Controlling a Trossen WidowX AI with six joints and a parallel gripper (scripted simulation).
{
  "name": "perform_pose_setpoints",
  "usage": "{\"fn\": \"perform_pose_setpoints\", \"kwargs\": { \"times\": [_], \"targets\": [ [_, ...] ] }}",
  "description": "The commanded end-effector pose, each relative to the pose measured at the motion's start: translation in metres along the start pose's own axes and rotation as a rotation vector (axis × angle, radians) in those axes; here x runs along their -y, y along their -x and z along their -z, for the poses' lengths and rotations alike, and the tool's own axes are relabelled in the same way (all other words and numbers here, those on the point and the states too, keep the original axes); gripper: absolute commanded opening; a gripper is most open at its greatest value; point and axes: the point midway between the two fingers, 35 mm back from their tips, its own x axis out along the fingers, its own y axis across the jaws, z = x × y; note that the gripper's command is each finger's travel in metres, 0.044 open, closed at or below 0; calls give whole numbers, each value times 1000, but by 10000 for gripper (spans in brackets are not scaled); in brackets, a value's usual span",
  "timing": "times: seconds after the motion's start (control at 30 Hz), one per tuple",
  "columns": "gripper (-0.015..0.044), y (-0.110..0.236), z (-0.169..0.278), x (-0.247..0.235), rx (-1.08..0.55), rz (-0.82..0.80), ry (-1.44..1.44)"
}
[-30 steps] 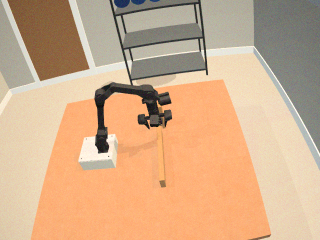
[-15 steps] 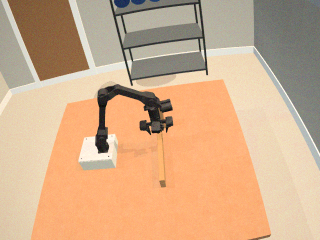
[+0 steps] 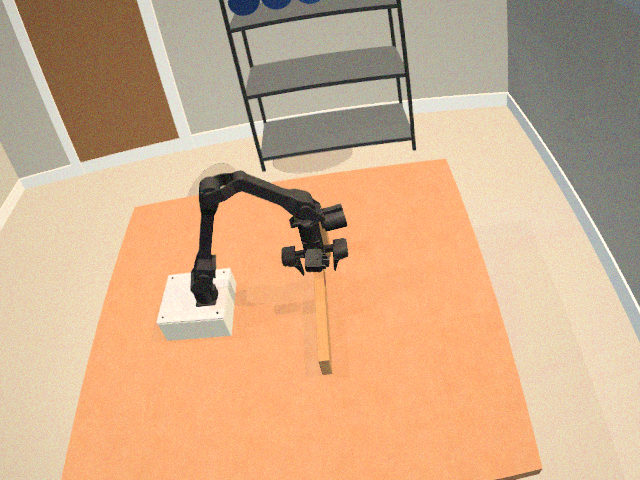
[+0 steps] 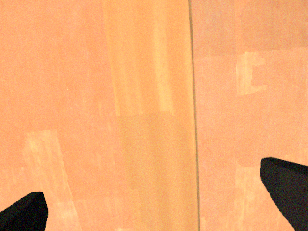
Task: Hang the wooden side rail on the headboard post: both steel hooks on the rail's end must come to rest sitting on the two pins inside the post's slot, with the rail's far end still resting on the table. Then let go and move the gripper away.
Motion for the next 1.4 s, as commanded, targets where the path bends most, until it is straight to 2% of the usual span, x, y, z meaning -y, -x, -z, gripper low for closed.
{"fn": "perform_pose_setpoints", "kwargs": {
  "times": [0.0,0.9,1.3,1.37],
  "targets": [
    [440,-9,-1,1,5,7,-5],
    [440,-48,-1,3,5,8,-5],
    [125,-48,-1,3,5,8,-5],
    [112,-48,-1,3,5,8,-5]
  ]
}}
